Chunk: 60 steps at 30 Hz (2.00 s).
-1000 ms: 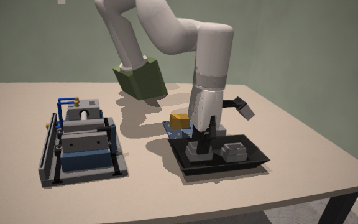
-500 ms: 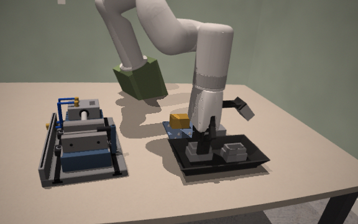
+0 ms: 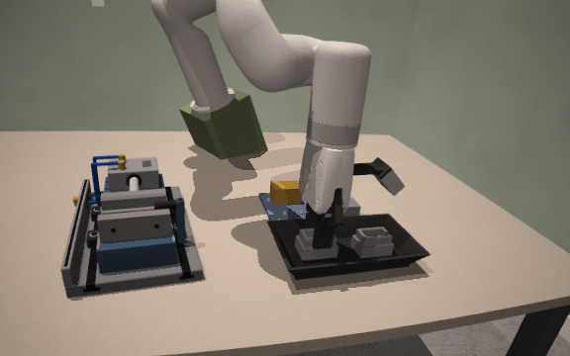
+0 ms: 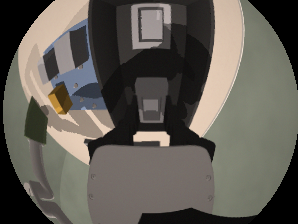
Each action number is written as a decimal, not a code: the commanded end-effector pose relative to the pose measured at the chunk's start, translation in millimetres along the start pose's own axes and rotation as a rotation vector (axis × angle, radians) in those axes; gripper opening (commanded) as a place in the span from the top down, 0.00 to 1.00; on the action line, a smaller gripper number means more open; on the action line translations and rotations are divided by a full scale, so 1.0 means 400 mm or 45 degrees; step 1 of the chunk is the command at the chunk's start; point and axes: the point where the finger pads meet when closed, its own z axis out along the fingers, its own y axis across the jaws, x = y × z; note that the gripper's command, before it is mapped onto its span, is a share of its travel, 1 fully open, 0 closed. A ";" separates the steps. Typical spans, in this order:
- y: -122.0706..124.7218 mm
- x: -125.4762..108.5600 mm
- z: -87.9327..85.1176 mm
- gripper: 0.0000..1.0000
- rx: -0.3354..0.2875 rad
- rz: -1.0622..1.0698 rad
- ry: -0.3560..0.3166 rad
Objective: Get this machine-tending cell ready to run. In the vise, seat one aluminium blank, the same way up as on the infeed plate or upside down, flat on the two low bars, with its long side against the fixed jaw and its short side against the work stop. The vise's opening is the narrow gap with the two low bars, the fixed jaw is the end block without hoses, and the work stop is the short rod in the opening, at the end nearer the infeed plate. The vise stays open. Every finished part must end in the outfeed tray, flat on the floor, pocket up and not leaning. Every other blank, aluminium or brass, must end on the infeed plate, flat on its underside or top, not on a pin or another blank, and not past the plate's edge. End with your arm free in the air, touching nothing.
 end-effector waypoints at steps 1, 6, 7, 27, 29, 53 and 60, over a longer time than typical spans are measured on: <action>0.005 0.001 0.002 1.00 -0.006 0.001 0.002; 0.005 0.001 0.007 1.00 -0.006 0.001 0.002; 0.005 0.001 0.008 1.00 -0.006 0.001 0.002; 0.005 0.001 0.011 1.00 -0.006 0.001 0.002; 0.005 0.001 0.011 1.00 -0.006 0.001 0.002; 0.005 0.001 0.011 0.31 -0.006 0.001 0.002; 0.005 0.001 0.011 0.31 -0.006 0.001 0.002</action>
